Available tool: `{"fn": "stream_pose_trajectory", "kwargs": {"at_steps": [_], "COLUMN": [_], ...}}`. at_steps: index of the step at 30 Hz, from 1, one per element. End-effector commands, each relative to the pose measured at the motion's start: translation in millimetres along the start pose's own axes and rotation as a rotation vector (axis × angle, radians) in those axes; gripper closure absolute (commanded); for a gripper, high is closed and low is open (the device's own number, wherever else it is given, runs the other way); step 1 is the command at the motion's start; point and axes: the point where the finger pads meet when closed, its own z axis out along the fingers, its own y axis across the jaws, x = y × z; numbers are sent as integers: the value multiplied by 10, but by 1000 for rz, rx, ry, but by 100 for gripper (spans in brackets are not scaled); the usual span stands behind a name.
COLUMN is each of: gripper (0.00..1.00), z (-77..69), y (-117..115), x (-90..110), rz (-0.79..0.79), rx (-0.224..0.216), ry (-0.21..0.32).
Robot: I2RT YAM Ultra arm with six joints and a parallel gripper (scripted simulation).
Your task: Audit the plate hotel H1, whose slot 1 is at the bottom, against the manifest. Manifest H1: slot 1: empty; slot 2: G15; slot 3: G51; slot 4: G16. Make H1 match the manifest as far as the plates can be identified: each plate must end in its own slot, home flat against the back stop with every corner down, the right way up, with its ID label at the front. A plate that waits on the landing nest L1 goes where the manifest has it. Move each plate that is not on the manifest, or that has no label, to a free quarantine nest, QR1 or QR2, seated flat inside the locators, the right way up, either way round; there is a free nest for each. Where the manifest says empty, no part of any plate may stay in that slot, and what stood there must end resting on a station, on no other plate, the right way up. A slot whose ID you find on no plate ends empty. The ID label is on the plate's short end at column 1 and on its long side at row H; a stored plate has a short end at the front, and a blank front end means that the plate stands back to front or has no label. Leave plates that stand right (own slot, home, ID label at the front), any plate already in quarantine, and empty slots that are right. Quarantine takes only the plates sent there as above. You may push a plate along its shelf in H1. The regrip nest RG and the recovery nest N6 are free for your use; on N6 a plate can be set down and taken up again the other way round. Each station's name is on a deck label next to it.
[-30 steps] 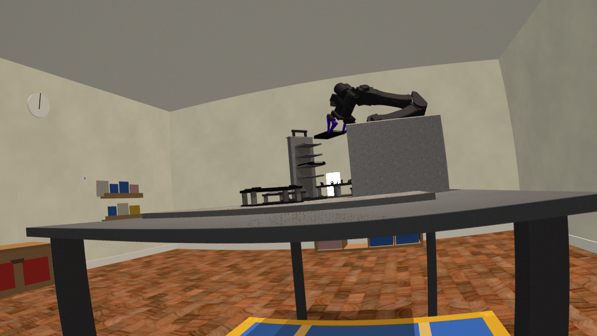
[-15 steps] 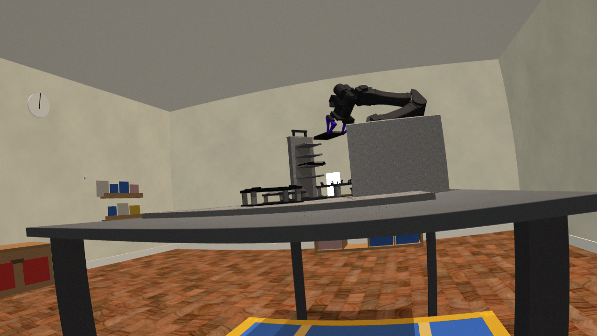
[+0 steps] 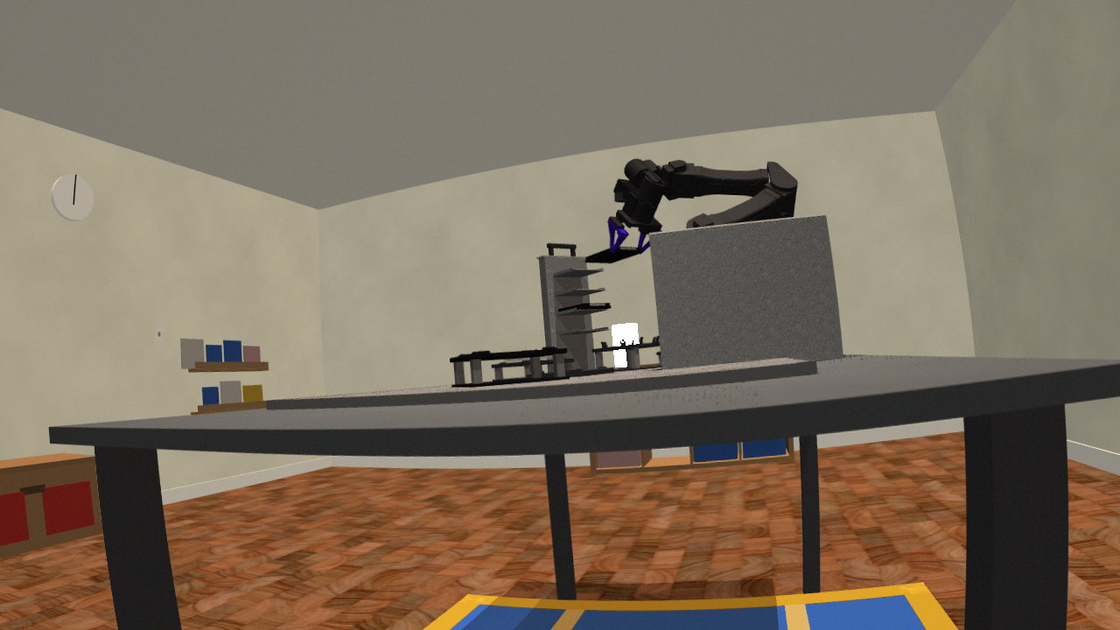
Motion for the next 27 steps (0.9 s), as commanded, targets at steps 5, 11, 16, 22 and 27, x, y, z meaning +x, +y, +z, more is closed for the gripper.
{"fn": "stream_pose_trajectory", "kwargs": {"at_steps": [5,11,16,22,27], "gripper": [14,14,14,14,14], "z": [33,61,95,135,156], "y": [19,19,20,20,20], "x": [-91,-119,-156,-201,-223], "rz": [3,3,3,3,3], "rx": [-15,-15,-15,-15,-15], "ry": [-14,-14,-14,-14,-14]}}
